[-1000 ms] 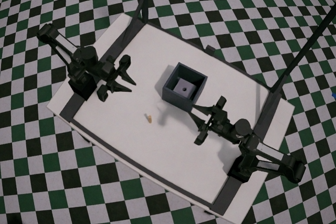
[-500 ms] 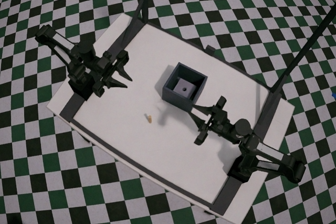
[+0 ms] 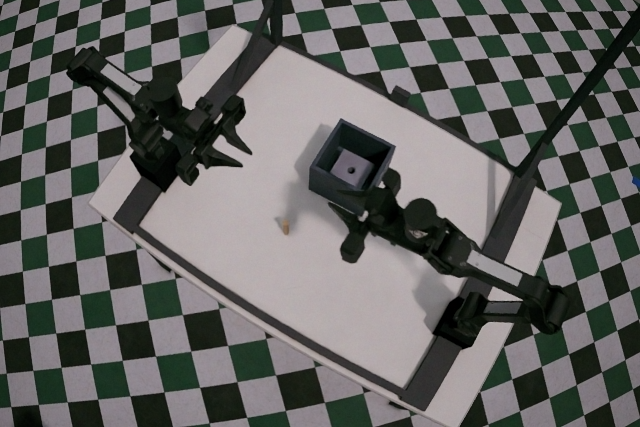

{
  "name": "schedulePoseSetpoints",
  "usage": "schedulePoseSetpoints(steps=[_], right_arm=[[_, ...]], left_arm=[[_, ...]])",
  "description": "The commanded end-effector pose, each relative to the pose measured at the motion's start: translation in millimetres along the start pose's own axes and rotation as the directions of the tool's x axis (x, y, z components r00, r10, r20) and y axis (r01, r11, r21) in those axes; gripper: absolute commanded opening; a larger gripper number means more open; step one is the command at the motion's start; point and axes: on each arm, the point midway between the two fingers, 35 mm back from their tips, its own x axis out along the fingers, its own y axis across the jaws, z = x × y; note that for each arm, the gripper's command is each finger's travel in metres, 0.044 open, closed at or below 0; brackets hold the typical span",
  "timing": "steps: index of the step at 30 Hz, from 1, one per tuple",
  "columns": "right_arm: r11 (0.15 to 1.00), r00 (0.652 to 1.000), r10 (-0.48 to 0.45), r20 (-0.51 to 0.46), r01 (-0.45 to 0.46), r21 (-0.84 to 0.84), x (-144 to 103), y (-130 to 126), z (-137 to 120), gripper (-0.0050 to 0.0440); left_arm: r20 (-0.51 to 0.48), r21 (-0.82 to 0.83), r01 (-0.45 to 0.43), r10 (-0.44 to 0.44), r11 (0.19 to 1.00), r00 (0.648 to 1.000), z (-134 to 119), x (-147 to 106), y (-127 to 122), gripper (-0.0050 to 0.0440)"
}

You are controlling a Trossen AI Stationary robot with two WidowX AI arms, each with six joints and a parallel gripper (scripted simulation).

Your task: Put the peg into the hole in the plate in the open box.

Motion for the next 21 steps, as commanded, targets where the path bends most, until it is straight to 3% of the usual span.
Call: schedulePoseSetpoints(steps=[1, 3, 8, 17, 21], right_arm=[[1.0, 1.0, -0.004, 0.009, 0.004, -0.004, 0, -1, 4, 0.0126], [1.0, 1.0, -0.004, 0.009, 0.004, -0.004, 0, -1, 4, 0.0126], [1.0, 1.0, -0.004, 0.009, 0.004, -0.004, 0, -1, 4, 0.0126], [1.0, 1.0, -0.004, 0.009, 0.004, -0.004, 0, -1, 4, 0.0126], [1.0, 1.0, -0.004, 0.009, 0.004, -0.004, 0, -1, 4, 0.0126]], left_arm=[[-0.075, 0.006, 0.001, -0.001, 1.0, 0.997, 7, 20, 1, 0.0125], [-0.081, 0.006, 0.007, -0.006, 1.0, 0.997, 3, 18, -1, 0.0125], [-0.195, 0.006, -0.001, 0.002, 1.0, 0.981, -3, 48, 2, 0.0125], [-0.409, 0.005, 0.003, -0.001, 1.0, 0.913, -36, 94, 3, 0.0125], [-0.429, 0.006, 0.003, -0.001, 1.0, 0.904, -40, 97, 2, 0.0125]])
